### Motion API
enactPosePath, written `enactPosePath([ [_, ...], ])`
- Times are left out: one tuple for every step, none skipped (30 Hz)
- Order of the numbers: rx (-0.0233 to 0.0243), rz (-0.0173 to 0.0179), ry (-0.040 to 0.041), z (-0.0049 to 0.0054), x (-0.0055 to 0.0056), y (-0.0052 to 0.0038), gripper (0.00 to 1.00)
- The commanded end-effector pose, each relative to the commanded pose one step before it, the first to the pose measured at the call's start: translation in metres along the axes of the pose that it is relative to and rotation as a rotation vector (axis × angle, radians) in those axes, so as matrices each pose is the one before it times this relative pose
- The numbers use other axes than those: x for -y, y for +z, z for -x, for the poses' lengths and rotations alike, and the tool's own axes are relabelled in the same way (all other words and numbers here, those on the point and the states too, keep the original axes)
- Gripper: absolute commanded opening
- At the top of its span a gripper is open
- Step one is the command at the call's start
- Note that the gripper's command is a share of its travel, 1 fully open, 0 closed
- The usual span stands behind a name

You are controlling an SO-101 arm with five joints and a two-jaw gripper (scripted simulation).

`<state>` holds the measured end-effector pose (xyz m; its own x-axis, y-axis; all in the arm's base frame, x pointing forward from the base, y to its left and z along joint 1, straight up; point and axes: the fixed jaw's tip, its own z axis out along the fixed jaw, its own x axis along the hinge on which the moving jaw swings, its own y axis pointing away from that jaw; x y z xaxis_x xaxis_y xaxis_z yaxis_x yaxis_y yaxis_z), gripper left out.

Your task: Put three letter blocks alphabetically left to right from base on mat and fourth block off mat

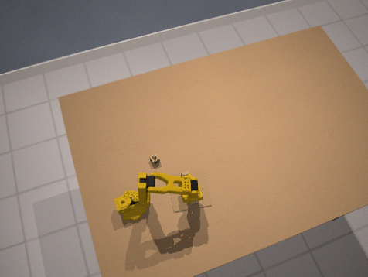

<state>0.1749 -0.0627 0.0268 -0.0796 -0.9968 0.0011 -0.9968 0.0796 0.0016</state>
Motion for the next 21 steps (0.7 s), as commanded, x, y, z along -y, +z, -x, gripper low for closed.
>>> enactPosePath([
  [-0.01533, -0.06511, -0.00203, -0.00231, 0.00845, -0.007324, 0.00],
  [0.00000, 0.00000, 0.00002, 0.00000, 0.00000, 0.000100, 0.00],
  [0.00000, 0.00000, 0.00000, 0.00000, 0.00000, 0.000016, 0.00],
  [0.00000, 0.00000, 0.00000, 0.00000, 0.00000, 0.000000, 0.00],
  [0.00000, 0.00000, 0.00000, 0.00000, 0.00000, 0.000000, 0.00],
  [0.00000, 0.00000, 0.00000, 0.00000, 0.00000, 0.000009, 0.00],
  [0.00000, 0.00000, 0.00000, 0.00000, 0.00000, 0.000057, 0.00],
  [0.00000, 0.00000, 0.00000, 0.00000, 0.00000, 0.000134, 0.00],
  [0.00000, 0.00000, 0.00000, 0.00000, 0.00000, 0.000222, 0.00],
  [0.00000, 0.00000, 0.00000, 0.00000, 0.00000, 0.000305, 0.00],
  [0.00000, 0.00000, 0.00000, 0.00000, 0.00000, 0.000373, 0.00],
  [0.00000, 0.00000, 0.00000, 0.00000, 0.00000, 0.000417, 0.00],
  [0.00000, 0.00000, 0.00000, 0.00000, 0.00000, 0.000432, 0.00],
  [0.00000, 0.00000, 0.00000, 0.00000, 0.00000, 0.000416, 0.00],
  [0.00000, 0.00000, 0.00000, 0.00000, 0.00000, 0.000372, 0.00],
  [0.00000, 0.00000, 0.00000, 0.00000, 0.00000, 0.000304, 0.00],
  [0.00000, 0.00000, 0.00000, 0.00000, 0.00000, 0.000221, 0.00],
  [0.00000, 0.00000, 0.00000, 0.00000, 0.00000, 0.000134, 0.00],
  [0.00000, 0.00000, 0.00000, 0.00000, 0.00000, 0.000057, 0.00],
  [0.00000, 0.00000, 0.00000, 0.00000, 0.00000, 0.000009, 0.00],
  [0.00000, 0.00000, 0.00000, 0.00000, 0.00000, 0.000000, 0.00],
])
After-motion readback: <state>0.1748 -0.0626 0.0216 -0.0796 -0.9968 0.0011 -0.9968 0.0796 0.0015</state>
